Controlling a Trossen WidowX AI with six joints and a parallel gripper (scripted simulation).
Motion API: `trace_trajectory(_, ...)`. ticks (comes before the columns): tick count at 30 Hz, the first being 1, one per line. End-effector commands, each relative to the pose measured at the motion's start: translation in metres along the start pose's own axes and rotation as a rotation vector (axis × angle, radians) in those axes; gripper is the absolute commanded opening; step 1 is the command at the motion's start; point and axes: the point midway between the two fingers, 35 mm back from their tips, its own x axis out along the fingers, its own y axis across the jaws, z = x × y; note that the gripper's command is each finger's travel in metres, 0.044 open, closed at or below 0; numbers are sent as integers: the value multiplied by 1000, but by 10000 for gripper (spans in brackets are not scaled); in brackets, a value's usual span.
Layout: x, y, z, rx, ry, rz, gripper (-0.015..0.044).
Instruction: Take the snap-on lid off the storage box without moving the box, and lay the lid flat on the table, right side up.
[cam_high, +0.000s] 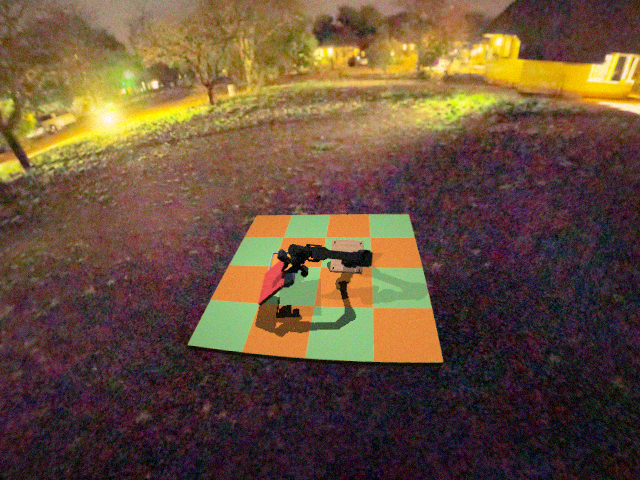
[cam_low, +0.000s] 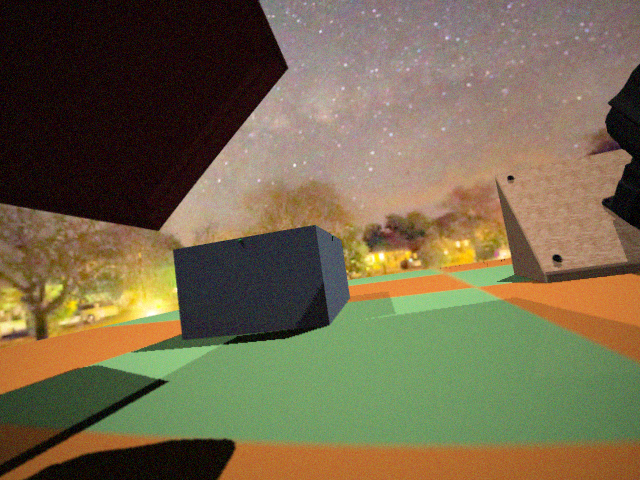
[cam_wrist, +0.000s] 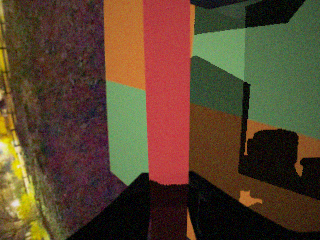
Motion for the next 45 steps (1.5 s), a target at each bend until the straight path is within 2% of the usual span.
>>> trace_trajectory(1, -4, 2, -10, -5, 1, 16, 0)
trace_trajectory(11, -7, 0, -28, -5, 2, 16, 0)
trace_trajectory(45, 13, -22, -23, -5, 3, 18, 0)
